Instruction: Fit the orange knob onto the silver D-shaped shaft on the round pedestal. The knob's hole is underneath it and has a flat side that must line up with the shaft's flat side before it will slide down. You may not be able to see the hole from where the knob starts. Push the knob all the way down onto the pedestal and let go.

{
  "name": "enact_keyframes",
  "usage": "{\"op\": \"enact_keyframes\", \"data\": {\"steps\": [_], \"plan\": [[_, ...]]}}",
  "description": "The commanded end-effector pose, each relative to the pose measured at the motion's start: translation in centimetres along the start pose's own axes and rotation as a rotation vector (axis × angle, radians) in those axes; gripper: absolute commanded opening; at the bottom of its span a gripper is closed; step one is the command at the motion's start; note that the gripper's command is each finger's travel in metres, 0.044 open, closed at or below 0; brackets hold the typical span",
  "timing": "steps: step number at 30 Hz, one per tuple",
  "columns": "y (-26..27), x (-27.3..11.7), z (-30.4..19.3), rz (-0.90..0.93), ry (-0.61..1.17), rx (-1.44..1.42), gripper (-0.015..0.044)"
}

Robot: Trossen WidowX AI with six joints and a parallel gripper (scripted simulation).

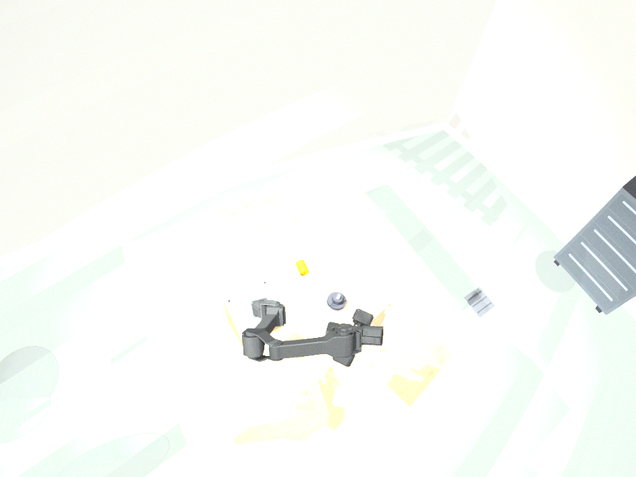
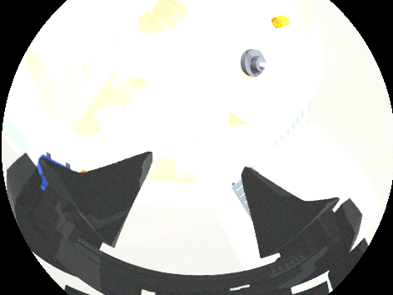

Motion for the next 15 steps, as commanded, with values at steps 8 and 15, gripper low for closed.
{"op": "enact_keyframes", "data": {"steps": [8, 15], "plan": [[-3.8, 2.6, 1.1, -0.016, -0.07, 0.105, 0.044], [-10.4, 7.1, 4.6, 0.028, -0.206, 0.287, 0.044]]}}
Point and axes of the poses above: the point midway between the two fingers, 35 mm back from their tips, its own x axis out along the fingers, its own y axis across the jaws, z = x × y, the point moved 5 cm from there along -x, back along the fingers, and after that the axes turned 8 degrees about x, right-handed, at the moved point
